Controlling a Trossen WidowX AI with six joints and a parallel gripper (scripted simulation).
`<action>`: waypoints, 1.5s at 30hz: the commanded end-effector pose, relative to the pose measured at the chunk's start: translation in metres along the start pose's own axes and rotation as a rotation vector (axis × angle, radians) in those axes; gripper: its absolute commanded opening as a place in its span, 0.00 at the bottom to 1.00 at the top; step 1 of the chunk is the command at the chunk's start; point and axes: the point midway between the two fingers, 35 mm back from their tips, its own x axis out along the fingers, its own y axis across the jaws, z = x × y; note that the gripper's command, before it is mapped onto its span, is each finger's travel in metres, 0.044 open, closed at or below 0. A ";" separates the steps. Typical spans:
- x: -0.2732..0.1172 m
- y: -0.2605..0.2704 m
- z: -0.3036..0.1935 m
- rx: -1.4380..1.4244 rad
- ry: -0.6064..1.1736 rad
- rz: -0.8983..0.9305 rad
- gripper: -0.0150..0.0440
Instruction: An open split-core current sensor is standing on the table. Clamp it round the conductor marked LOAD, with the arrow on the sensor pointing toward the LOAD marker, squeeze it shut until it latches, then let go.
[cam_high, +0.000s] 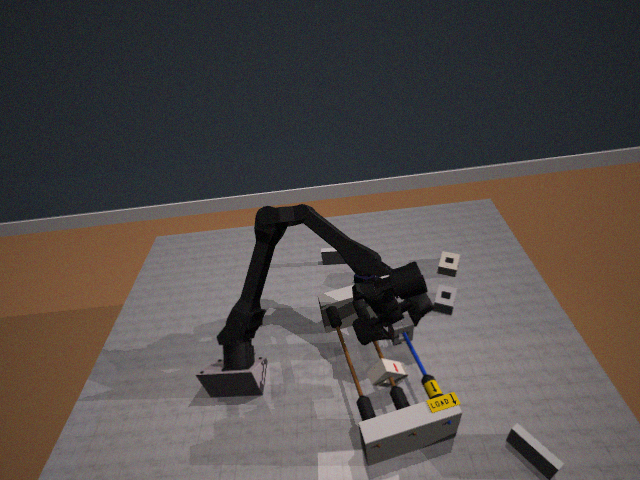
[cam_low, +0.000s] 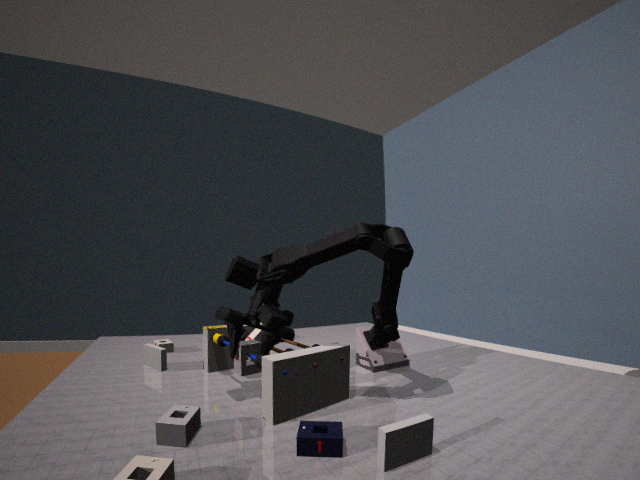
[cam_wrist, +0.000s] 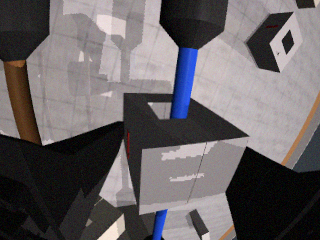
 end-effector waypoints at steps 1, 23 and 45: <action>-0.002 -0.002 -0.001 -0.002 0.002 0.038 0.25; 0.000 0.000 0.000 0.000 0.000 0.011 0.25; 0.001 -0.001 0.000 -0.003 0.001 0.008 0.70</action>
